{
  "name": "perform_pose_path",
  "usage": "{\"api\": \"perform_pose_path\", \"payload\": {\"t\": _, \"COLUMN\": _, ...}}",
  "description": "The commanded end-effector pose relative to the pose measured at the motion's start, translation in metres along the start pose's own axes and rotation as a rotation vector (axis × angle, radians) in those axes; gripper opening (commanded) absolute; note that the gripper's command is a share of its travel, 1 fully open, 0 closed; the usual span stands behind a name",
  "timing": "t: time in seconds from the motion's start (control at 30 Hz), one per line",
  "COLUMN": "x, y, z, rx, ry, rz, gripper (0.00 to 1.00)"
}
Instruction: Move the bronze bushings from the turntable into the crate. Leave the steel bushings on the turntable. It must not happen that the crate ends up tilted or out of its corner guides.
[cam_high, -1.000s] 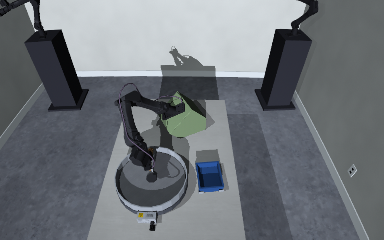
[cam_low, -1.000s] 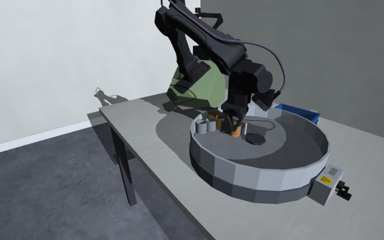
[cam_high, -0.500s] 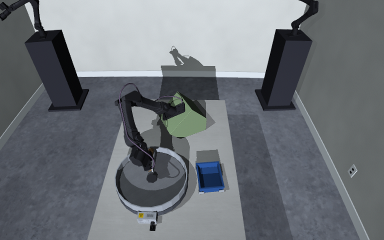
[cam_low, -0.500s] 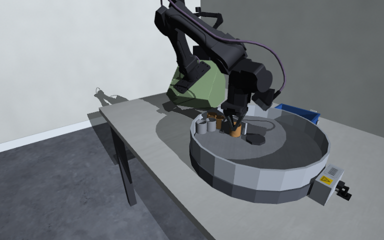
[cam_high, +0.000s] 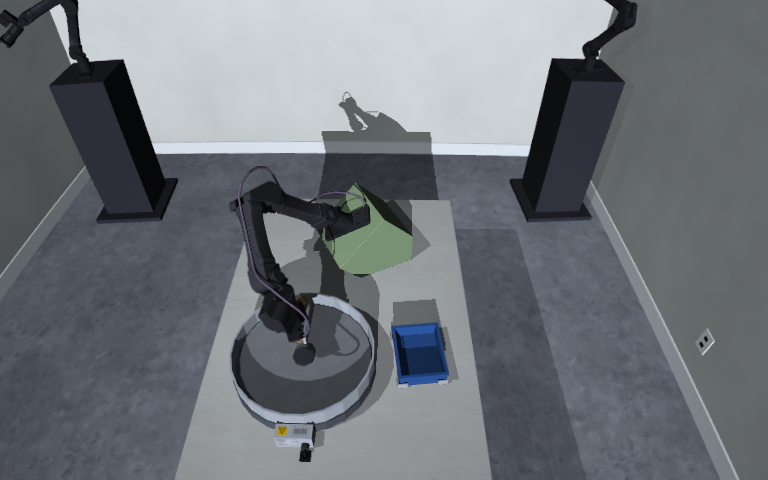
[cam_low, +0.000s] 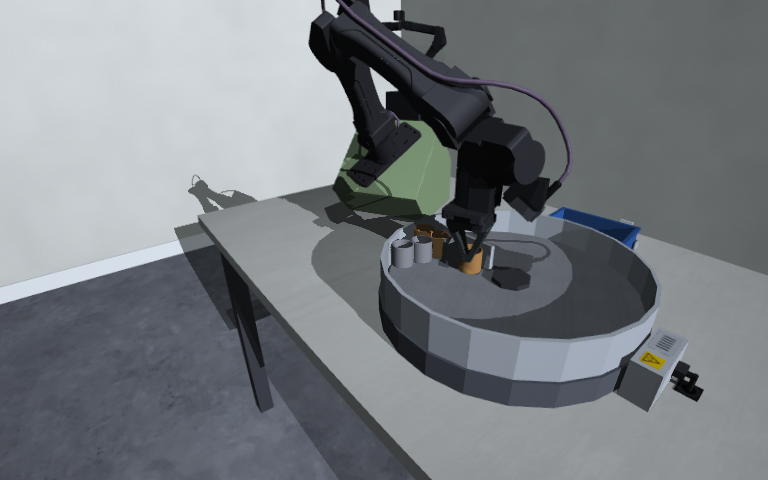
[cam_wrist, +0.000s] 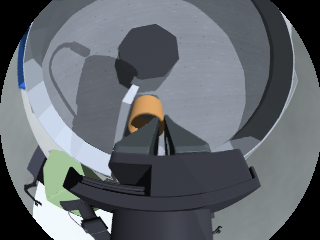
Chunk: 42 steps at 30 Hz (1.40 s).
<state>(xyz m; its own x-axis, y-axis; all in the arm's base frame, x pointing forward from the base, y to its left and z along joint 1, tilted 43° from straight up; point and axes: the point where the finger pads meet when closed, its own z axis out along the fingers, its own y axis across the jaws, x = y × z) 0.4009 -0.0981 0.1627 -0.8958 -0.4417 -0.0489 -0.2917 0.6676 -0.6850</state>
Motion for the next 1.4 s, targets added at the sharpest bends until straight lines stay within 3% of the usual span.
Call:
{"api": "perform_pose_path", "payload": {"t": 0.0, "x": -0.010, "y": 0.008, "z": -0.002, "rx": -0.012, "ry": -0.032, "rz": -0.010, "gripper": 0.00}}
{"api": "perform_pose_path", "payload": {"t": 0.73, "x": -0.010, "y": 0.007, "z": -0.003, "rx": -0.010, "ry": -0.035, "rz": -0.006, "gripper": 0.00}}
{"api": "perform_pose_path", "payload": {"t": 0.87, "x": -0.010, "y": -0.005, "z": -0.020, "rx": 0.002, "ry": -0.054, "rz": 0.020, "gripper": 0.00}}
{"api": "perform_pose_path", "payload": {"t": 1.1, "x": -0.007, "y": -0.007, "z": -0.046, "rx": 0.015, "ry": -0.046, "rz": 0.021, "gripper": 0.00}}
{"api": "perform_pose_path", "payload": {"t": 1.17, "x": -0.007, "y": -0.007, "z": -0.046, "rx": 0.015, "ry": -0.046, "rz": 0.021, "gripper": 0.00}}
{"api": "perform_pose_path", "payload": {"t": 1.37, "x": -0.006, "y": -0.007, "z": -0.074, "rx": 0.013, "ry": -0.046, "rz": 0.021, "gripper": 0.00}}
